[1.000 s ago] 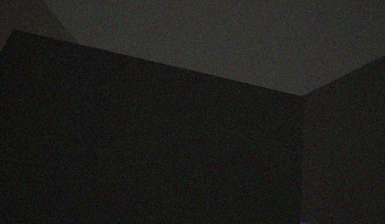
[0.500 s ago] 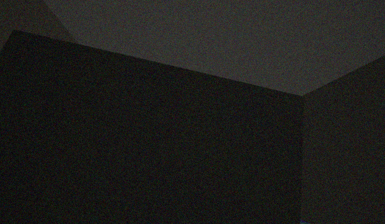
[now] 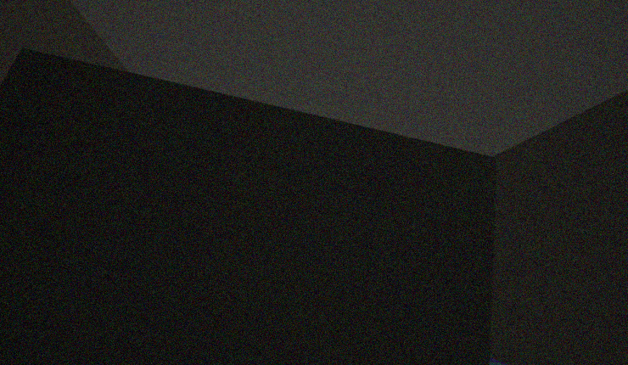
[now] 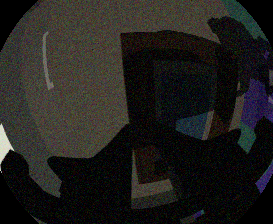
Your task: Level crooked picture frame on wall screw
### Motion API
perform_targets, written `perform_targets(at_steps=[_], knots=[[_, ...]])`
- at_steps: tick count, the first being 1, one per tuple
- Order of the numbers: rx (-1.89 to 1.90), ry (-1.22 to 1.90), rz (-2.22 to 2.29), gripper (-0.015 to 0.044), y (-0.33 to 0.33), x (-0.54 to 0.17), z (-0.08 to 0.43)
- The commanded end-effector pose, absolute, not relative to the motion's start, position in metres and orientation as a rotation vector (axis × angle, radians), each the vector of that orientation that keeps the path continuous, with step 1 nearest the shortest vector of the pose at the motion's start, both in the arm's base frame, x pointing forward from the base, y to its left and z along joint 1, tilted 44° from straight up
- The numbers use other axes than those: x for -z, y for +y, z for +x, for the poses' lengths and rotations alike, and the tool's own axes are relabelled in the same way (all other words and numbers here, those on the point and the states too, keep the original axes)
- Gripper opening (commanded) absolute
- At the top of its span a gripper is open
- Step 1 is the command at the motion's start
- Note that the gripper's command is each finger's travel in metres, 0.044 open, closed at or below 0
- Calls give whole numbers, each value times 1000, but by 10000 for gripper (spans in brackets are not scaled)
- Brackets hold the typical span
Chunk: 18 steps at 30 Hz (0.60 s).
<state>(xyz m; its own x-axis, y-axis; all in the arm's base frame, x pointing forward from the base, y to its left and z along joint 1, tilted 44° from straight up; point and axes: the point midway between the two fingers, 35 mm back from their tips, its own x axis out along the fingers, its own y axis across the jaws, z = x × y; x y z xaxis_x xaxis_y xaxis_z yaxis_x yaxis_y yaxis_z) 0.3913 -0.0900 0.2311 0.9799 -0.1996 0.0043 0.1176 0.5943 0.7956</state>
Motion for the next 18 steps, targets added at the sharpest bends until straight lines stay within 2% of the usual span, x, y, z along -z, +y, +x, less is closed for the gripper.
perform_targets(at_steps=[1, 18], knots=[[185, -95, 893, 0, -90, -231, 391], [188, -87, 804, 0, -90, -230, 391]])
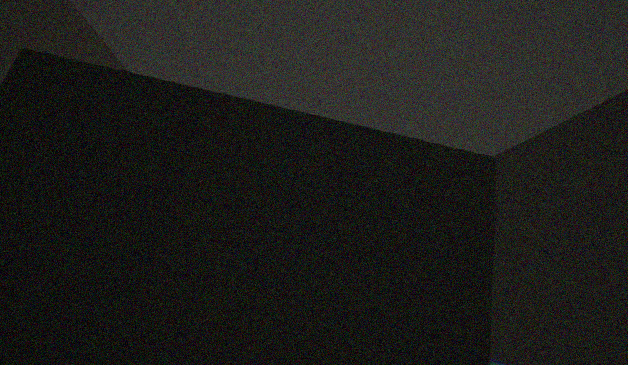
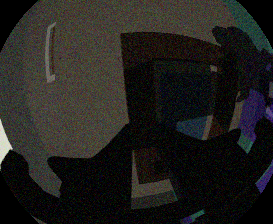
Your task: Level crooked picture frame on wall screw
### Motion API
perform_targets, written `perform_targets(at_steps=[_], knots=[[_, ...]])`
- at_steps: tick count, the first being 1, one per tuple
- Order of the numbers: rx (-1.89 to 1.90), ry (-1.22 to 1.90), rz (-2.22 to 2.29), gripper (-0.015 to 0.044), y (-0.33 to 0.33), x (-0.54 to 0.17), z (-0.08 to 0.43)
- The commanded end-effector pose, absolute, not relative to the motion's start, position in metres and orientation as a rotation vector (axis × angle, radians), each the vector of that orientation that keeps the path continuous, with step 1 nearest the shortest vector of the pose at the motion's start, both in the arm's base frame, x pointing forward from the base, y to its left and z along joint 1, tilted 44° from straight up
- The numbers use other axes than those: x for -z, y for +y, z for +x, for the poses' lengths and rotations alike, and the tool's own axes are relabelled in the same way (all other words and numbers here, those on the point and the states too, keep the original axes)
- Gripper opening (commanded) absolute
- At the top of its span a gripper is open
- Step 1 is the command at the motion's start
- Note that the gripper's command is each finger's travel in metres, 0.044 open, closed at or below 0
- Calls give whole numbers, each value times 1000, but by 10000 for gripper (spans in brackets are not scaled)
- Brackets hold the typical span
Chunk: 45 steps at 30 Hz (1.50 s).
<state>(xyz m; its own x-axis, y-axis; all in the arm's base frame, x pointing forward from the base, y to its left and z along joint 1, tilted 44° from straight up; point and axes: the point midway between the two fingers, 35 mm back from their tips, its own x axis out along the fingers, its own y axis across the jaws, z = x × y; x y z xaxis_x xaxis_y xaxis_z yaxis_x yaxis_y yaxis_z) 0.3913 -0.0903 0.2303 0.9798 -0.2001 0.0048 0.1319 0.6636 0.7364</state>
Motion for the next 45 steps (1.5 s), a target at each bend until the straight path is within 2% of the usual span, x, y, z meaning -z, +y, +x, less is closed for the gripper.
perform_targets(at_steps=[1, 4, 14, 19, 29, 35, 45], knots=[[188, -87, 804, 0, -90, -230, 391], [188, -86, 789, 0, -91, -230, 391], [188, -86, 804, 260, -90, -230, 391], [188, -87, 814, 260, -90, -232, 386], [179, -99, 965, 260, -75, -231, 304], [178, -108, 981, 260, -73, -235, 295], [171, -121, 1211, 260, -54, -265, 226]])
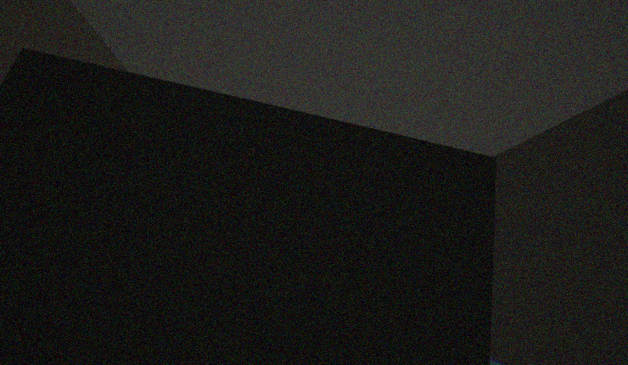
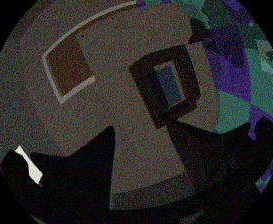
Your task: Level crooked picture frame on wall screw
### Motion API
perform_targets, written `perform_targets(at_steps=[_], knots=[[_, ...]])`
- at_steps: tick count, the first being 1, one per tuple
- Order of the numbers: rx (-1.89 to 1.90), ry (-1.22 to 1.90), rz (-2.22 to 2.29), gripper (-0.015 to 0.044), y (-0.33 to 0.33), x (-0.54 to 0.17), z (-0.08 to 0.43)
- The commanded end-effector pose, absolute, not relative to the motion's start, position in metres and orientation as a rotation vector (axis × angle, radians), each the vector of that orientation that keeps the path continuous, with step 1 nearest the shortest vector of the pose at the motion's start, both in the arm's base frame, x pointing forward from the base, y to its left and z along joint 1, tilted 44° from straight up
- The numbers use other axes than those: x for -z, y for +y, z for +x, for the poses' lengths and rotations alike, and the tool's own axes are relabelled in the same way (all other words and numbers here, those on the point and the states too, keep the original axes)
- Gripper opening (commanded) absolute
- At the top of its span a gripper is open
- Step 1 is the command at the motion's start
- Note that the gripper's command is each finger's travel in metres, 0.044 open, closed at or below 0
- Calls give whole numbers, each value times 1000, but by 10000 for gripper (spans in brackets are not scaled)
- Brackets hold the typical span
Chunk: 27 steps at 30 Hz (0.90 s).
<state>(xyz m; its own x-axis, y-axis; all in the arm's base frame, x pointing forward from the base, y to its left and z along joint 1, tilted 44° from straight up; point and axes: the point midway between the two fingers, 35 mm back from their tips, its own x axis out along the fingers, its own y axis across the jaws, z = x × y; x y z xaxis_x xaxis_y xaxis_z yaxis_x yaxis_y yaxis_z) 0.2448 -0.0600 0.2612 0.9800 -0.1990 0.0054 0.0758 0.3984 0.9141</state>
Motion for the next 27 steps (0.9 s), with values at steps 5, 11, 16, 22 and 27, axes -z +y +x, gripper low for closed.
perform_targets(at_steps=[5, 11, 16, 22, 27], knots=[[169, -126, 1293, 260, -45, -265, 197], [169, -126, 1293, 260, -45, -265, 197], [169, -126, 1293, 260, -45, -265, 197], [169, -126, 1293, 260, -45, -265, 197], [169, -126, 1293, 260, -45, -265, 197]])
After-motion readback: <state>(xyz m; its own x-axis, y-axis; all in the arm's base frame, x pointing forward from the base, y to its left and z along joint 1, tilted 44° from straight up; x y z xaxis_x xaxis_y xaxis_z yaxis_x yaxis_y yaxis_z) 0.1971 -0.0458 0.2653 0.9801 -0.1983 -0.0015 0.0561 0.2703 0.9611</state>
